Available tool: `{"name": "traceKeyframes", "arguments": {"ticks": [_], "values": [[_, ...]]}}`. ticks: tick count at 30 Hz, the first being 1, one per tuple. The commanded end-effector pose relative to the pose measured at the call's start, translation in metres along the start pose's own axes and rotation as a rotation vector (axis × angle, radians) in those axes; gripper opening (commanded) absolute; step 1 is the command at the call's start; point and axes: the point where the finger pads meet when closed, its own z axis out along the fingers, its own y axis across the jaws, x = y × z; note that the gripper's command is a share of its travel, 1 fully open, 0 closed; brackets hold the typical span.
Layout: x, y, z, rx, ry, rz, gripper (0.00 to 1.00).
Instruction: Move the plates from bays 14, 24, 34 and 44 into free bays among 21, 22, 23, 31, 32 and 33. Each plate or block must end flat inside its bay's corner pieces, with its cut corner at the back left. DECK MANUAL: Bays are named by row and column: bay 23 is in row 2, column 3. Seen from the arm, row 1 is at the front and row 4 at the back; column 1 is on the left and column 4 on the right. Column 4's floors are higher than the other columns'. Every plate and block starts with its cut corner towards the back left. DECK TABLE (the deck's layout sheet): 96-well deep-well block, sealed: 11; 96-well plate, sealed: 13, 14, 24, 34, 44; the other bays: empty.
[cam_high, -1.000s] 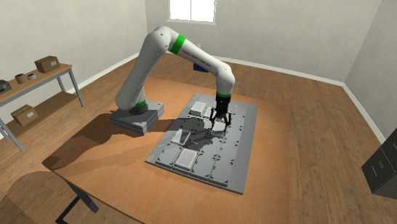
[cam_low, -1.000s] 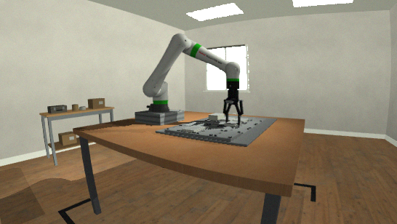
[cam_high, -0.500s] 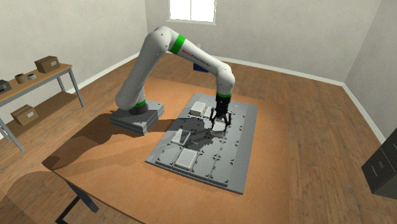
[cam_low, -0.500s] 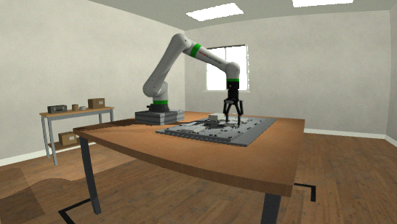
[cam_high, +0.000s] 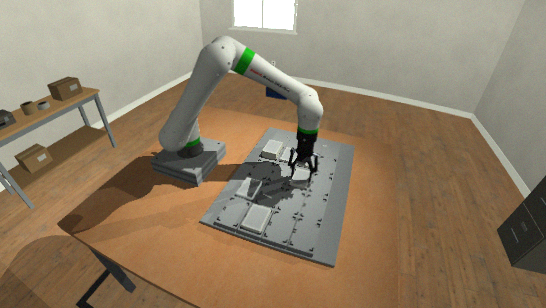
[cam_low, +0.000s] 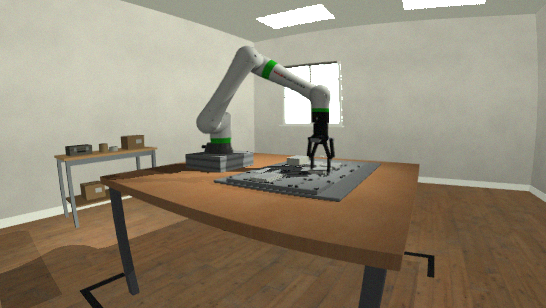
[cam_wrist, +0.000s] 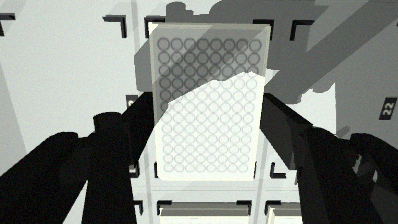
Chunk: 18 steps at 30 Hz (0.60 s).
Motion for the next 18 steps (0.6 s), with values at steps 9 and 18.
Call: {"name": "traceKeyframes", "arguments": {"ticks": [9, 18], "values": [[-0.0001, -0.0009, -0.0012, 0.002, 0.0, 0.0, 0.7], [-0.0001, -0.0009, -0.0012, 0.002, 0.0, 0.0, 0.7]]}}
